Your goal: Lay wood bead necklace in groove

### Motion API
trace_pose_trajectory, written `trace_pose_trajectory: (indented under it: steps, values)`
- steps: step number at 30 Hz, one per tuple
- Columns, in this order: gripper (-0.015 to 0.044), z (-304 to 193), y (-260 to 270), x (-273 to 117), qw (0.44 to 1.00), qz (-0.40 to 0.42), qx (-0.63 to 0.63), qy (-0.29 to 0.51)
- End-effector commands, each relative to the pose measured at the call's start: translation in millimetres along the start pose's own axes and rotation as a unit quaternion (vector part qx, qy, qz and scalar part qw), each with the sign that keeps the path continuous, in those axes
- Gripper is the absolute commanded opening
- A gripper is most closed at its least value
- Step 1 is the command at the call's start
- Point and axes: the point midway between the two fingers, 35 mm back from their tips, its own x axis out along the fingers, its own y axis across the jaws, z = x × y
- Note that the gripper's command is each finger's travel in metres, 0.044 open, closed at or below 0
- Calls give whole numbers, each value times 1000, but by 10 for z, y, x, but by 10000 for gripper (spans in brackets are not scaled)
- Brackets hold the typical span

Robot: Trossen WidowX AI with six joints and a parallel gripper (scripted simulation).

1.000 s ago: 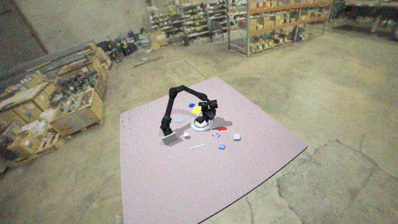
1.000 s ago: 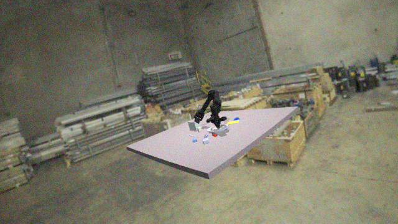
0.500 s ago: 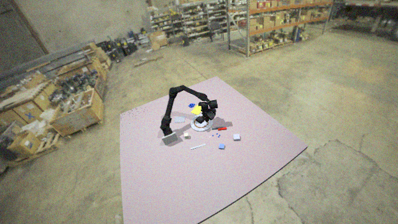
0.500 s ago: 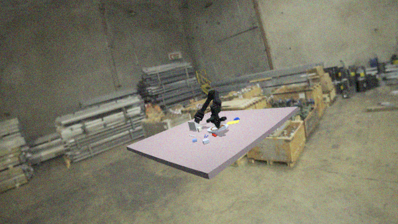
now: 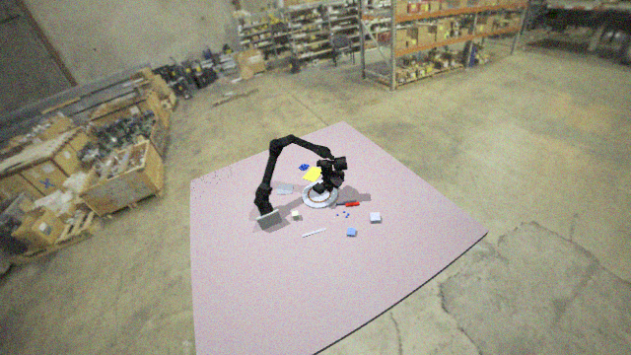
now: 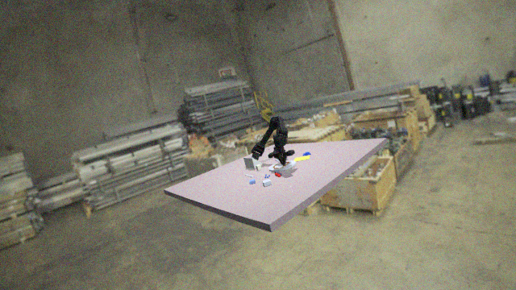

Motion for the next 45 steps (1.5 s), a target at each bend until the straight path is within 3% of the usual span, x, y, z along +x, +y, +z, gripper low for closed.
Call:
trace_pose_trajectory:
  steps: [1, 8, 25, 45]
  values:
    - [0, 9, 8, 20, 1000, -1, 3, 3]
    - [0, 8, 8, 97, 1000, -1, 3, 3]
    - [440, 11, 8, 42, 1000, -1, 3, 2]
    - [440, 12, 8, 11, 1000, -1, 3, 3]
